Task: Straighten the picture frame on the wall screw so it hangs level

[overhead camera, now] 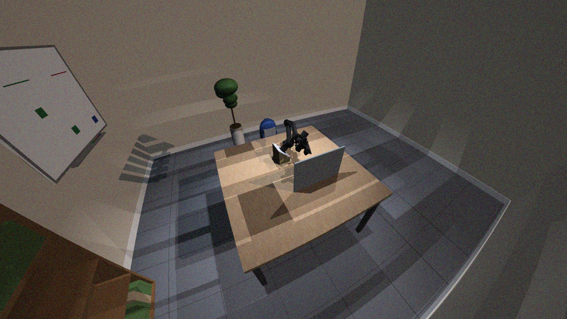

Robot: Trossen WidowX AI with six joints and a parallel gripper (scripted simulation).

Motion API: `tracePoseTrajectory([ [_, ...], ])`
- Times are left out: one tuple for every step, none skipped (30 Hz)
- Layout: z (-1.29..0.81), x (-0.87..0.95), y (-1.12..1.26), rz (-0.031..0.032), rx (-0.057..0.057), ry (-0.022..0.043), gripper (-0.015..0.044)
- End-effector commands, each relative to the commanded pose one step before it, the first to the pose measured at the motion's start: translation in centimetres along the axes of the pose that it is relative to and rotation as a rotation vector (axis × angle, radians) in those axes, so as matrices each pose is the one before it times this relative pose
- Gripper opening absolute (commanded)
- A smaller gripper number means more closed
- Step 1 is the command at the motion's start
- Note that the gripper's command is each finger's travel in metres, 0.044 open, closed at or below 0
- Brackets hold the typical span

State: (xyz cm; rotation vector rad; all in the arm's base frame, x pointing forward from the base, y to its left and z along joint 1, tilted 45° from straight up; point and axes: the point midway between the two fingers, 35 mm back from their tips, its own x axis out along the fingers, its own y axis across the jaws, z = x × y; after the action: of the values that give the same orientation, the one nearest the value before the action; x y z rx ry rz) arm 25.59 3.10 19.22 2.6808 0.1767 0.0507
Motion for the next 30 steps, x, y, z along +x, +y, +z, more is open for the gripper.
tracePoseTrajectory([
  [0.556,-0.087,-1.097,0.00723,0.0055,-0.00629,0.0260],
  [0.000,0.000,0.000,0.00000,0.0000,0.00000,0.0260],
  [0.000,0.000,0.000,0.00000,0.0000,0.00000,0.0260],
  [0.000,0.000,0.000,0.00000,0.0000,0.00000,0.0260],
  [0.000,0.000,0.000,0.00000,0.0000,0.00000,0.0260],
  [0.000,0.000,0.000,0.00000,0.0000,0.00000,0.0260],
  [0.000,0.000,0.000,0.00000,0.0000,0.00000,0.0260],
  [0.000,0.000,0.000,0.00000,0.0000,0.00000,0.0260],
  [-0.012,0.087,-0.002,0.00002,0.0000,0.00004,0.0260],
  [-0.026,0.221,-0.008,0.00005,0.0000,0.00010,0.0260],
  [-0.018,0.203,-0.010,0.00004,0.0000,0.00009,0.0260],
  [-0.005,0.068,-0.004,0.00001,0.0000,0.00003,0.0260],
  [0.000,0.000,0.000,0.00000,0.0000,0.00000,0.0260],
  [0.000,0.000,0.000,0.00000,0.0000,0.00000,0.0260],
  [0.000,0.000,0.000,0.00000,0.0000,0.00000,0.0260],
  [0.000,0.000,0.000,0.00000,0.0000,0.00000,0.0260],
  [0.000,0.000,0.000,0.00000,0.0000,0.00000,0.0260],
  [0.000,0.000,0.000,0.00000,0.0000,0.00000,0.0260],
  [-0.032,0.077,0.014,0.00002,0.0000,0.00004,0.0260],
  [-0.064,0.160,0.028,0.00003,0.0000,0.00007,0.0260],
  [-0.086,0.230,0.037,0.00005,0.0000,0.00010,0.0260],
  [-0.104,0.307,0.045,0.00007,0.0000,0.00014,0.0260],
  [-0.116,0.392,0.050,0.00008,0.0000,0.00017,0.0260],
  [-0.118,0.483,0.050,0.00010,0.0000,0.00021,0.0260],
  [-0.103,0.546,0.044,0.00012,0.0000,0.00024,0.0260],
  [-0.076,0.574,0.031,0.00012,0.0000,0.00025,0.0260],
  [-0.044,0.589,0.018,0.00012,0.0000,0.00025,0.0260],
  [-0.012,0.601,0.004,0.00012,0.0000,0.00026,0.0260],
  [0.022,0.611,-0.010,0.00013,0.0000,0.00026,0.0260],
  [0.056,0.619,-0.025,0.00013,0.0000,0.00026,0.0260],
])
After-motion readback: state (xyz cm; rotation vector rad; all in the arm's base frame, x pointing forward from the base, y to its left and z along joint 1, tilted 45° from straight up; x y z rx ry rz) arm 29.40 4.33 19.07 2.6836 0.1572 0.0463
